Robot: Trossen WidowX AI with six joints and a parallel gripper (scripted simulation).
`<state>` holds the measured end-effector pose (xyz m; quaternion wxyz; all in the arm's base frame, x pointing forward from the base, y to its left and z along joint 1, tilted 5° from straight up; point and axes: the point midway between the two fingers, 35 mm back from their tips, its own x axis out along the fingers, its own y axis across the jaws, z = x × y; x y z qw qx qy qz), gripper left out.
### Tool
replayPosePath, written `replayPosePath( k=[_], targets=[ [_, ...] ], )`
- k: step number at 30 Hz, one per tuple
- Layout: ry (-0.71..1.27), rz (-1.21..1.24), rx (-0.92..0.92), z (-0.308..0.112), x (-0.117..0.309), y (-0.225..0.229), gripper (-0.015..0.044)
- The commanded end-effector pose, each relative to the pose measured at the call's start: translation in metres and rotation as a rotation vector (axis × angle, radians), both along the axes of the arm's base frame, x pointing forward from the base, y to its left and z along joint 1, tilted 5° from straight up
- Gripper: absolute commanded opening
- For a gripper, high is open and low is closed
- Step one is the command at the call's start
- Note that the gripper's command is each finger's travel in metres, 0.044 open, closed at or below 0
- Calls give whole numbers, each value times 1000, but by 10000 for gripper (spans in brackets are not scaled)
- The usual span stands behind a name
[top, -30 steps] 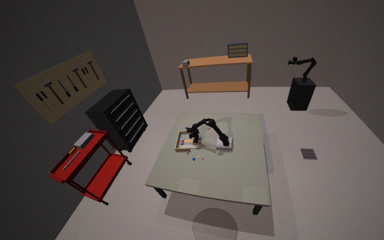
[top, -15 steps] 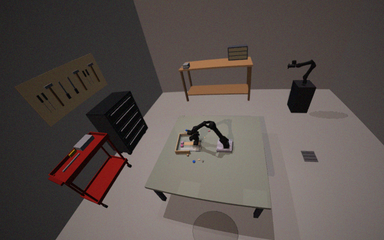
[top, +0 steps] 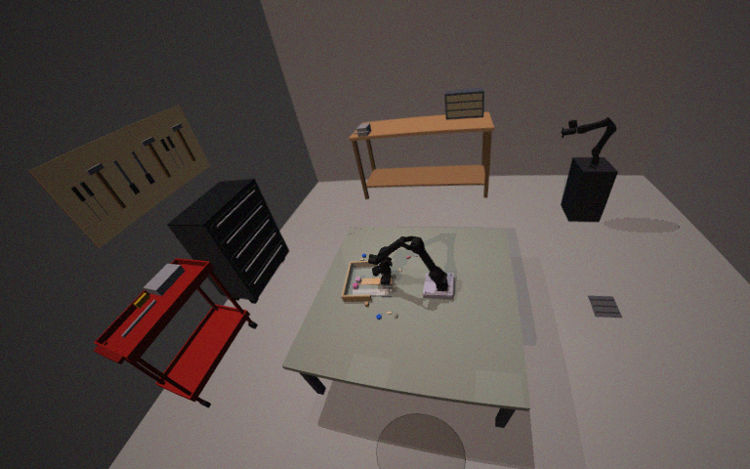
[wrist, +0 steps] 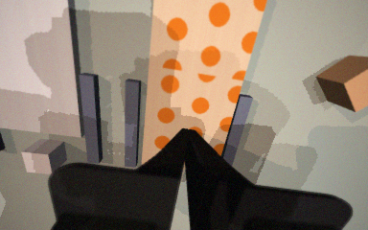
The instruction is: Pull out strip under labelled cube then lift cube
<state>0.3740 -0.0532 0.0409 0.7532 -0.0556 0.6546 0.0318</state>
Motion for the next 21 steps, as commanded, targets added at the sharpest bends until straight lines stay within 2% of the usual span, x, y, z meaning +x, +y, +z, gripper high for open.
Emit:
replayPosePath(
  k=[1,21],
  targets=[
    [27,1,5,-8,-13,-1,0],
    [30,1,4,-13,-42,-6,0]
  ],
)
